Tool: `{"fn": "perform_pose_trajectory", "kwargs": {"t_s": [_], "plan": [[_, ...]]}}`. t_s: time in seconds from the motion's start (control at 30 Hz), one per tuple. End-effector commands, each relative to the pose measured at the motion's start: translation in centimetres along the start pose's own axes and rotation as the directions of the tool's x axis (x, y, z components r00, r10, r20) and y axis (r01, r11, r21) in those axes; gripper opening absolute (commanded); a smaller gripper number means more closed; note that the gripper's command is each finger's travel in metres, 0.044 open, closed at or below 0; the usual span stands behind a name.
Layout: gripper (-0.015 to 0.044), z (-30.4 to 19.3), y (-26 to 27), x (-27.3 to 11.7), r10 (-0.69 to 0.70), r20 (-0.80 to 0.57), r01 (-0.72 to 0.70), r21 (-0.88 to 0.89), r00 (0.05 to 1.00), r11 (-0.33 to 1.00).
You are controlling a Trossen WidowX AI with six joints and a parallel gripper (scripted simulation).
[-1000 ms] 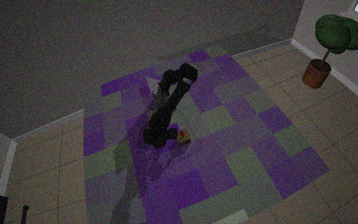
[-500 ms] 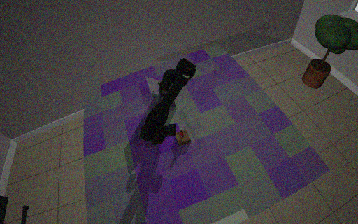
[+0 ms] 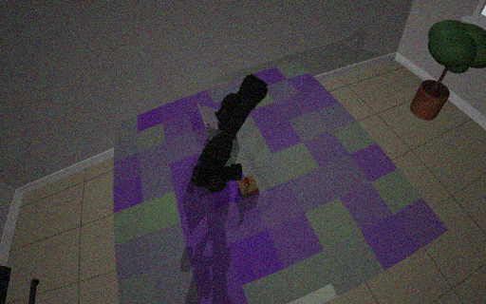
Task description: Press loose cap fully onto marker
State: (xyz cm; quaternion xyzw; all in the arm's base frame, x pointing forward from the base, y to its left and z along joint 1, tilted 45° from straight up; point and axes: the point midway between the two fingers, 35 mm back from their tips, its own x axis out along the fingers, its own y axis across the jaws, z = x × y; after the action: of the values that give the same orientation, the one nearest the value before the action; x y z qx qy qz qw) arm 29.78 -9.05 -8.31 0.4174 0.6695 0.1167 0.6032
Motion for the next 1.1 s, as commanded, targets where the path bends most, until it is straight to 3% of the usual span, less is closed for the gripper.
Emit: {"fn": "perform_pose_trajectory", "kwargs": {"t_s": [0.0,0.67,1.07], "plan": [[0.0,0.4,1.8,-1.2,-0.002,0.015,0.002,-0.01,1.0,1.0],[0.0,-0.9,9.8,-5.1,0.002,0.013,-0.002,-0.01,1.0,1.0],[0.0,-1.0,10.0,-4.4,0.003,0.013,-0.002,-0.01,1.0,1.0]]}}
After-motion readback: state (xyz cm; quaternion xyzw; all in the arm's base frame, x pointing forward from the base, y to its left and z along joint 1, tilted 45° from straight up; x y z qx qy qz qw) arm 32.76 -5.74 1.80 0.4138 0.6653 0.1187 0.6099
